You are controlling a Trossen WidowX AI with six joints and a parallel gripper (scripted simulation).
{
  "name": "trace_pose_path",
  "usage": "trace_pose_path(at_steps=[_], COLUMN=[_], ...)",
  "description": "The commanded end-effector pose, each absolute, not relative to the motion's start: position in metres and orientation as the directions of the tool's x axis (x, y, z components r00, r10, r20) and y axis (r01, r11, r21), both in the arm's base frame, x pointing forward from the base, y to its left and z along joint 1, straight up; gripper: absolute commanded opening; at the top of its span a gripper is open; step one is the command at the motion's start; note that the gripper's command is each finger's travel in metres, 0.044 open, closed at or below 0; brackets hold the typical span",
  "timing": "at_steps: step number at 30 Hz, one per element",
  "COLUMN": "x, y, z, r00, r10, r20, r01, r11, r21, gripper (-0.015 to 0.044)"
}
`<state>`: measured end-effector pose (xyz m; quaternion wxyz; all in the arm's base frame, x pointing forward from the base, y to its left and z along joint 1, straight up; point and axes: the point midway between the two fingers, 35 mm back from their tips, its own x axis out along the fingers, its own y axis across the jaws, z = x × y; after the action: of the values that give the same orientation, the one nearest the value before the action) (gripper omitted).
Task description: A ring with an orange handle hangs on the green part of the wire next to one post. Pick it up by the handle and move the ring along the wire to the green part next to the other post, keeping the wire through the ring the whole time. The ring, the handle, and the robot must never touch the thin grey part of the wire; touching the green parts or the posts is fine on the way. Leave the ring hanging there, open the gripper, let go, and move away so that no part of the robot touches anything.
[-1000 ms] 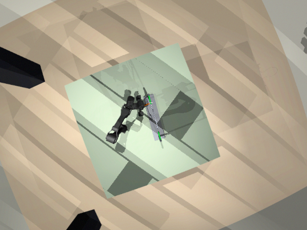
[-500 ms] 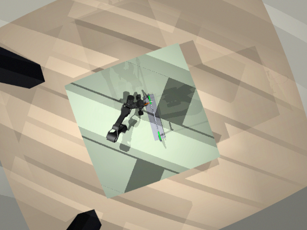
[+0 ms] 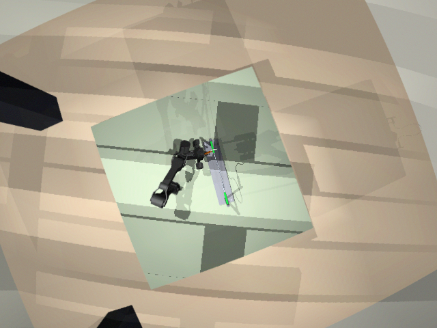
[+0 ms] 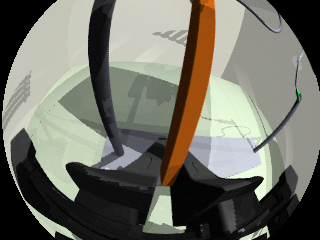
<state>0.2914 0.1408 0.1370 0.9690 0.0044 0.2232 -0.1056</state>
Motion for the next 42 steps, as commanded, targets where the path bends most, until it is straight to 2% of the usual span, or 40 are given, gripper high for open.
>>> trace_pose_path(at_steps=[1,2,14,28,42], x=[0.291,0.291,0.290,0.248,0.247], y=[0.141,0.141,0.141,0.151,0.151], z=[0.137,0.137,0.138,0.158,0.158], r00=[0.878,0.878,0.877,0.876,0.877], r10=[-0.205,-0.205,-0.203,-0.204,-0.204], r20=[-0.432,-0.432,-0.435,-0.436,-0.436], r01=[0.210,0.210,0.207,0.210,0.210], r11=[0.977,0.977,0.978,0.977,0.977], r21=[-0.037,-0.037,-0.038,-0.036,-0.036], gripper=[-0.0150,-0.0150,0.0160,0.0160,0.0160])
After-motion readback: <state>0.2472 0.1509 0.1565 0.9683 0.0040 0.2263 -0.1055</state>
